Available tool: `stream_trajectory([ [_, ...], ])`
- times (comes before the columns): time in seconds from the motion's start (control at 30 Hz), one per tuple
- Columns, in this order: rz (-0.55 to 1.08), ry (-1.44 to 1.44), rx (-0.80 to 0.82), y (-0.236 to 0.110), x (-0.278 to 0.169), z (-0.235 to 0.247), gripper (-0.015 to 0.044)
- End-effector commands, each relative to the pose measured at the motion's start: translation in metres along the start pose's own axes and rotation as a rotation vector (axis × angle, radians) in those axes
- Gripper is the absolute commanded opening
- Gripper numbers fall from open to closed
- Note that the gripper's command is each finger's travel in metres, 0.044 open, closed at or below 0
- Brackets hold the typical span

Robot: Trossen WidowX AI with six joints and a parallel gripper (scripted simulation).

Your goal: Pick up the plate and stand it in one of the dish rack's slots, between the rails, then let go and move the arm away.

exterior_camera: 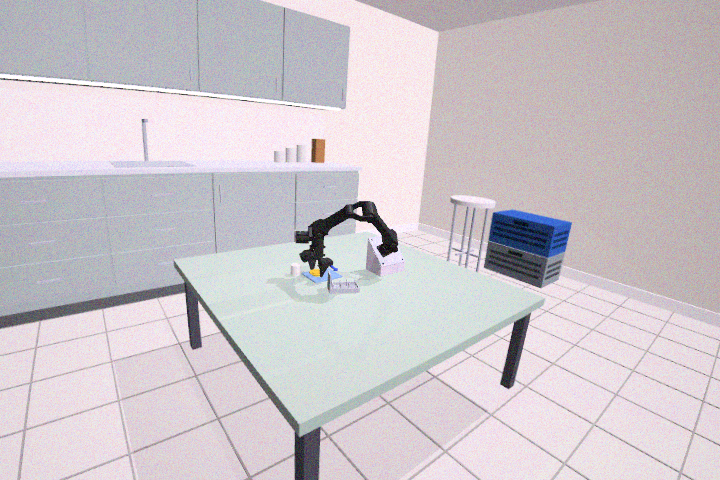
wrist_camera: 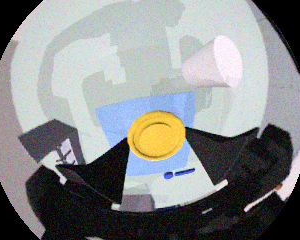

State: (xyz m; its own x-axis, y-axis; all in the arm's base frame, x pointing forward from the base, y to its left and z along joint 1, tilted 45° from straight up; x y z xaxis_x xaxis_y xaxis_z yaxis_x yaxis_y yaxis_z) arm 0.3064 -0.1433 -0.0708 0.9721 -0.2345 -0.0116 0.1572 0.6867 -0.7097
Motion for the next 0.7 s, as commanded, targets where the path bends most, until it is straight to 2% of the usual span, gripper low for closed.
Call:
stream_trajectory([
  [0.0, -0.004, 0.003, 0.003, 0.0, 0.0, 0.0, 0.0358],
  [0.2, -0.004, 0.003, 0.003, 0.0, 0.0, 0.0, 0.0318],
  [0.3, -0.004, 0.003, 0.002, -0.003, 0.001, 0.0, 0.0239],
  [0.6, -0.007, 0.005, -0.007, -0.052, 0.01, -0.005, 0.0003],
  [0.67, -0.009, 0.006, -0.009, -0.063, 0.011, -0.006, 0.0],
])
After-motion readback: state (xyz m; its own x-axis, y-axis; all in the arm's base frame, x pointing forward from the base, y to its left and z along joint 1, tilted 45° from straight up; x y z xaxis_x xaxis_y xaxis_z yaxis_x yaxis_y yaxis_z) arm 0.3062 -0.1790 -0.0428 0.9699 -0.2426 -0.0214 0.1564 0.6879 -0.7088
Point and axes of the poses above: the point midway between the two fingers, 35 mm back from their tips, its own y axis out along the fingers, its own z axis across the jaws, x = y × z, the point moved 7 cm from there along -y, back along the fingers, and after that the axes turned 3 degrees about y, right-handed, at the moved point
